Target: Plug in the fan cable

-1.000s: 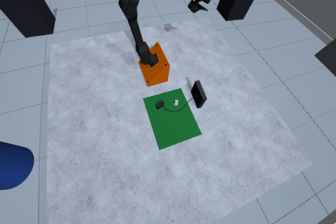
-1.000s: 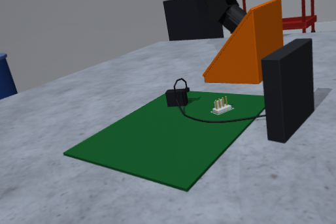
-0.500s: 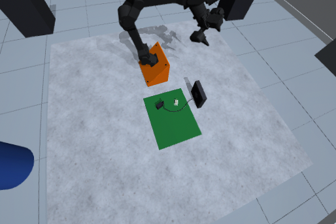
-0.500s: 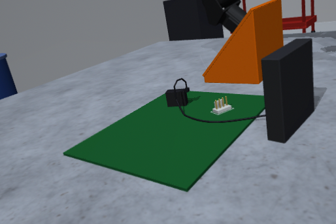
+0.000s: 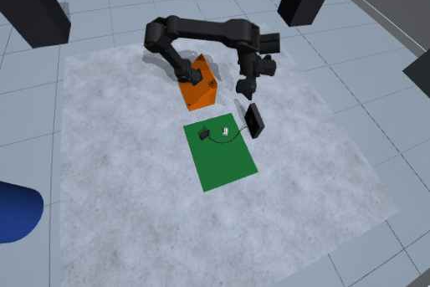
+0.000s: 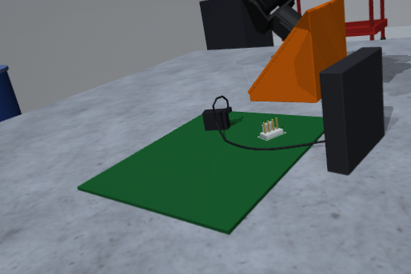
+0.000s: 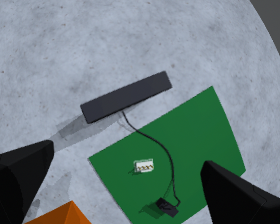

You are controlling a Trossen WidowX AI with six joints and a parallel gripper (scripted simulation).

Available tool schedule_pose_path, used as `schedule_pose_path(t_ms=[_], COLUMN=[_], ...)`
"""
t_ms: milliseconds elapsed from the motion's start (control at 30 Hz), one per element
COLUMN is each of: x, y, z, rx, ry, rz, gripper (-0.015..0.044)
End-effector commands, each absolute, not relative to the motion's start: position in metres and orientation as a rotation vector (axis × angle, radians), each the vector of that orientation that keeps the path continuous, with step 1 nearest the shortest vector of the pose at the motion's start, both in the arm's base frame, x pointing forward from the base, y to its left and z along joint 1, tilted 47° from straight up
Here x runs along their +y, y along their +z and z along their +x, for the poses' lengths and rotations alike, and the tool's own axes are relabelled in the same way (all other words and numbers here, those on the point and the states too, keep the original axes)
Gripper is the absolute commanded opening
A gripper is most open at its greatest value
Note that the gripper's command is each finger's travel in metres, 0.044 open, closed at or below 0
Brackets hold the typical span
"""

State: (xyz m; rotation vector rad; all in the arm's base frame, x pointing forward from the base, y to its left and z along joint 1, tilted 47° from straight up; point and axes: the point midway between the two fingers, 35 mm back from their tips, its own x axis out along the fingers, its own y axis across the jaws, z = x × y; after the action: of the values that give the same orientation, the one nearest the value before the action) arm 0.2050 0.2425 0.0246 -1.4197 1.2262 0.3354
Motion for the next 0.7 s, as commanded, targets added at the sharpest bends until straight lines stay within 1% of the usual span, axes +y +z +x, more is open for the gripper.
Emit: schedule_pose_path(t_ms=[0, 233, 433, 667], x=[0.176, 0.106, 0.05, 0.047], y=[0.039, 0.053, 0.067, 0.067], z=[0.235, 0.251, 0.253, 0.253], rx=[1.344, 1.532, 1.718, 1.729], ry=[0.412, 0.576, 0.81, 0.827], rz=[-1.768, -2.091, -2.309, -2.32], gripper=[0.044, 0.044, 0.044, 0.044])
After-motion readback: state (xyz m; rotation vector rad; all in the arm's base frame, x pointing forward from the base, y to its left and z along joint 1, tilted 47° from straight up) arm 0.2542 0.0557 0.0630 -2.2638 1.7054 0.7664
